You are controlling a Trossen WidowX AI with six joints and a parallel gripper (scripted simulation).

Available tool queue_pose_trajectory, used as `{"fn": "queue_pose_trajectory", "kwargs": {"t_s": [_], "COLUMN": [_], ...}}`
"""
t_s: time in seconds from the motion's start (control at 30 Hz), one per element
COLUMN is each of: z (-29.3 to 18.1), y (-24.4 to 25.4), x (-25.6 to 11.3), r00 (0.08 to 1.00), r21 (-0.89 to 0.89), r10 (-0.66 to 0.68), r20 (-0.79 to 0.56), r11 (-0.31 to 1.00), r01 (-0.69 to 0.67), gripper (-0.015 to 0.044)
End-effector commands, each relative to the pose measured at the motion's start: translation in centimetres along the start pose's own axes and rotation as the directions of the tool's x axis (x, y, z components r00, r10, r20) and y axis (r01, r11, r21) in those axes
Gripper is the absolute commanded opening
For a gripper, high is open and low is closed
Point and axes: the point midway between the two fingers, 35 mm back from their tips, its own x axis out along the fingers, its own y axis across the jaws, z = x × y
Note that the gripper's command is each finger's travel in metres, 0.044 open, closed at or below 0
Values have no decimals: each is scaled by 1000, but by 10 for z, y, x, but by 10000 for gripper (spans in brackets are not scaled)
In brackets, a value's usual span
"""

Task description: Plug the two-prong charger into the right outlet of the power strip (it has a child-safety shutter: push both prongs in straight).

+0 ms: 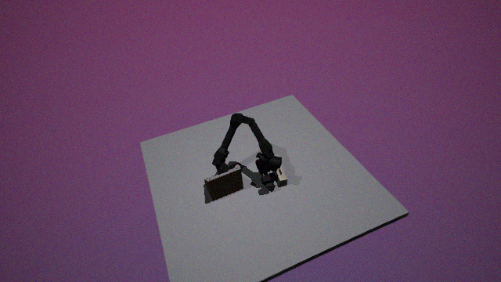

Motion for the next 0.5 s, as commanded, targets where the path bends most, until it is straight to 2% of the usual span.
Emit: {"fn": "queue_pose_trajectory", "kwargs": {"t_s": [0.0,0.1,0.2,0.27,0.47], "z": [3,12,14,13,13], "y": [0,-2,-1,0,0], "x": [-7,-37,-70,-78,-78], "r00": [998,953,854,825,825], "r21": [2,8,1,-2,-2], "r10": [0,0,-2,-3,-3], "r20": [59,303,520,565,565], "r11": [1000,1000,1000,1000,1000], "r01": [-1,-3,2,6,6], "gripper": [440,440,440,440,440]}}
